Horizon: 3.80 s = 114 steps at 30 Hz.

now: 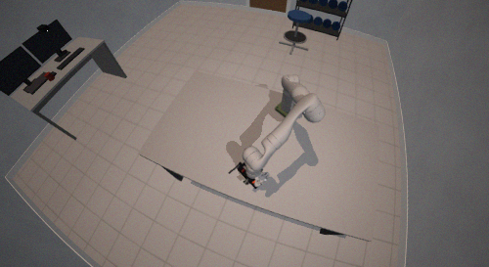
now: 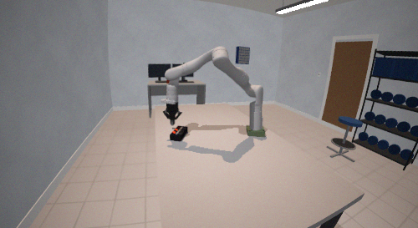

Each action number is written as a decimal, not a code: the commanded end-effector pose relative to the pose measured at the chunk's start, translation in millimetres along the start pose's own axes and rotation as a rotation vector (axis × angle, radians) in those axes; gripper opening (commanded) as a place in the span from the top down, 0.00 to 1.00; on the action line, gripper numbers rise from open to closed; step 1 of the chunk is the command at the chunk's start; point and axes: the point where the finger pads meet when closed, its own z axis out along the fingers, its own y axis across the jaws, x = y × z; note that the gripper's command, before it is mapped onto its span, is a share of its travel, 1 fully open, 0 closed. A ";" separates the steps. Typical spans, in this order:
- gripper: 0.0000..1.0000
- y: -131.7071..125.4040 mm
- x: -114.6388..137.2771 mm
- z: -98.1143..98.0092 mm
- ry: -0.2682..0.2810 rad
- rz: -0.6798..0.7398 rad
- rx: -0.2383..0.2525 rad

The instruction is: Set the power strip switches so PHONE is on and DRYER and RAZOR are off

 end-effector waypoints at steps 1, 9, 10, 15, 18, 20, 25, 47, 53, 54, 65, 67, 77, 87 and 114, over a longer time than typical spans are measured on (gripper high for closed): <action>1.00 -2.1 -0.8 -0.1 -0.007 0.006 0.007; 1.00 -2.2 -0.9 0.3 -0.007 0.006 0.007; 1.00 -2.3 -0.9 0.6 -0.007 0.006 0.007; 1.00 -2.7 -1.3 2.7 -0.007 0.007 0.008; 1.00 -2.8 -1.5 3.4 -0.007 0.007 0.008; 1.00 -2.9 -1.7 4.8 -0.007 0.008 0.008; 1.00 -2.9 -1.7 9.4 -0.007 0.008 0.008; 1.00 -2.3 -1.8 34.7 -0.007 0.008 0.008; 1.00 -2.1 -1.6 38.6 -0.007 0.008 0.008; 1.00 -2.2 -1.7 39.4 -0.007 0.008 0.008; 1.00 -2.0 -1.6 44.0 -0.007 0.008 0.008; 1.00 -2.0 -1.6 44.0 -0.007 0.008 0.008; 1.00 -2.0 -1.6 44.1 -0.007 0.008 0.008; 1.00 -2.0 -1.6 44.1 -0.007 0.008 0.008; 1.00 -2.0 -1.6 44.1 -0.007 0.008 0.008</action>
